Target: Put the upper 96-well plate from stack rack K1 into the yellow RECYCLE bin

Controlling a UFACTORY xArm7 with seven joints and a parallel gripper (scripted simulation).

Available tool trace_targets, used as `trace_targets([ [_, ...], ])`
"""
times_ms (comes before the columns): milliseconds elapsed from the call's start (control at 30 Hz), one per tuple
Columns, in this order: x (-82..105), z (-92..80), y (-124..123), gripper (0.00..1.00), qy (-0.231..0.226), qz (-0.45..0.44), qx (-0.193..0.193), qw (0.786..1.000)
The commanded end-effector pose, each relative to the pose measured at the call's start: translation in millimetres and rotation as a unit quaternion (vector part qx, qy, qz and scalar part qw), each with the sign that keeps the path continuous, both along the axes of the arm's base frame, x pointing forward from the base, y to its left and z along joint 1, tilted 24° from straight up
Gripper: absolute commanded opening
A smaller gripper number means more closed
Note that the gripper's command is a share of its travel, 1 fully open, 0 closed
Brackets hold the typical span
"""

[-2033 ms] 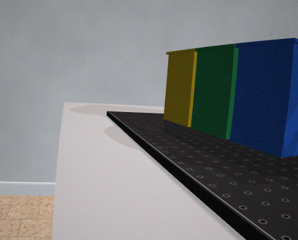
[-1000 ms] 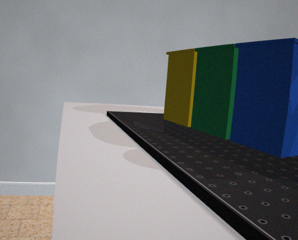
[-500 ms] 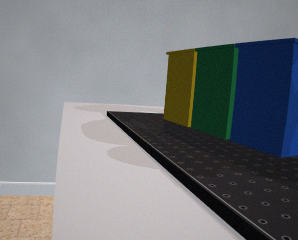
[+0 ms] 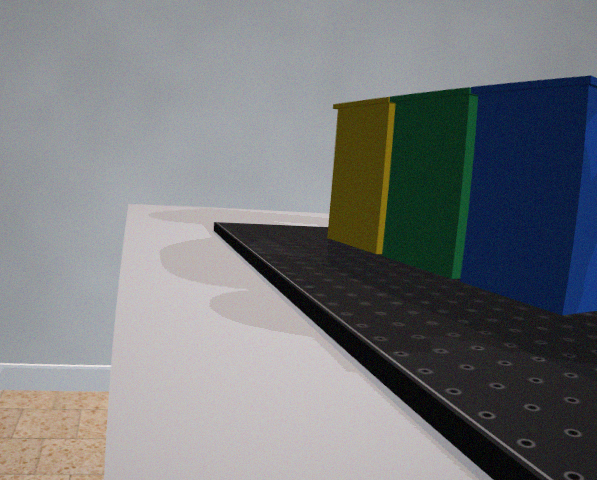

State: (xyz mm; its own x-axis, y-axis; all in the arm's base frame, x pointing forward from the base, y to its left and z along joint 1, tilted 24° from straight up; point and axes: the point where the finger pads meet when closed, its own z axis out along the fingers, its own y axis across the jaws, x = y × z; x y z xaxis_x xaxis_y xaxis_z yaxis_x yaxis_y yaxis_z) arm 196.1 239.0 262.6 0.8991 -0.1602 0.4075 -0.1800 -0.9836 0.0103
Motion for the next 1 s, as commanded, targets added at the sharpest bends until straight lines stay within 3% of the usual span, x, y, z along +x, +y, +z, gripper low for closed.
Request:
trace_targets([
  [0, 0.4, 2.0, -5.6, 0.0, 0.002, 0.031, -0.012, 0.999],
  [133, 1.0, 3.0, -18.9, 0.0, 0.006, 0.079, -0.033, 0.996],
  [967, 4.8, 8.6, -95.6, 0.0, 0.006, 0.078, -0.033, 0.996],
])
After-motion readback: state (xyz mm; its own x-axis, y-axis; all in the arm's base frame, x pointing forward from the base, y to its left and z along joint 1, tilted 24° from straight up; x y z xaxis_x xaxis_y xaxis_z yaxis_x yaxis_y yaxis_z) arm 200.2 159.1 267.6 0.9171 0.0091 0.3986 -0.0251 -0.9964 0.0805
